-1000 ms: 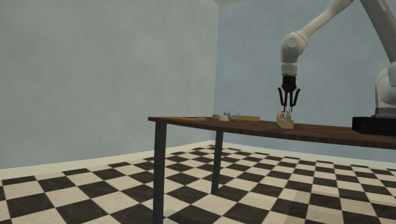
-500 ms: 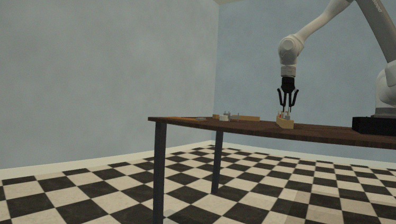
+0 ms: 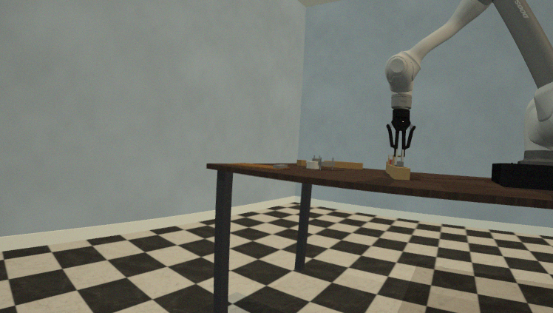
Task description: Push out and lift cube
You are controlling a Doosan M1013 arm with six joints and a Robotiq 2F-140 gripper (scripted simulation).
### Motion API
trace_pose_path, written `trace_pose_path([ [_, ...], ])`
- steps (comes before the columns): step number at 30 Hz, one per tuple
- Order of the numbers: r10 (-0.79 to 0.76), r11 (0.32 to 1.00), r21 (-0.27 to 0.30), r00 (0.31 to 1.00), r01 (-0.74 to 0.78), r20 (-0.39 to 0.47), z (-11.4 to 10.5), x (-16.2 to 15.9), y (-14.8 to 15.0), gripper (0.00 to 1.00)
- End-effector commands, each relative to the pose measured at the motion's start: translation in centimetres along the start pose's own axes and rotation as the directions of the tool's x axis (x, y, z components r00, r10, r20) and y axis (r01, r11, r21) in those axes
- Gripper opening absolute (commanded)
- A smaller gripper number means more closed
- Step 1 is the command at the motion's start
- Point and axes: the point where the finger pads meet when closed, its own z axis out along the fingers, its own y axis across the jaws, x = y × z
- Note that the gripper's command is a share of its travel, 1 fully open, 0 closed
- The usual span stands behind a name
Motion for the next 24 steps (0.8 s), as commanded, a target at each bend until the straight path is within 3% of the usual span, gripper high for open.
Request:
trace_pose_path([
  [1,0.000,1.000,0.000,1.000,0.000,0.000,0.0,0.5,0.0,0.00],
  [24,0.000,1.000,0.000,1.000,0.000,0.000,0.0,1.7,0.0,0.00],
])
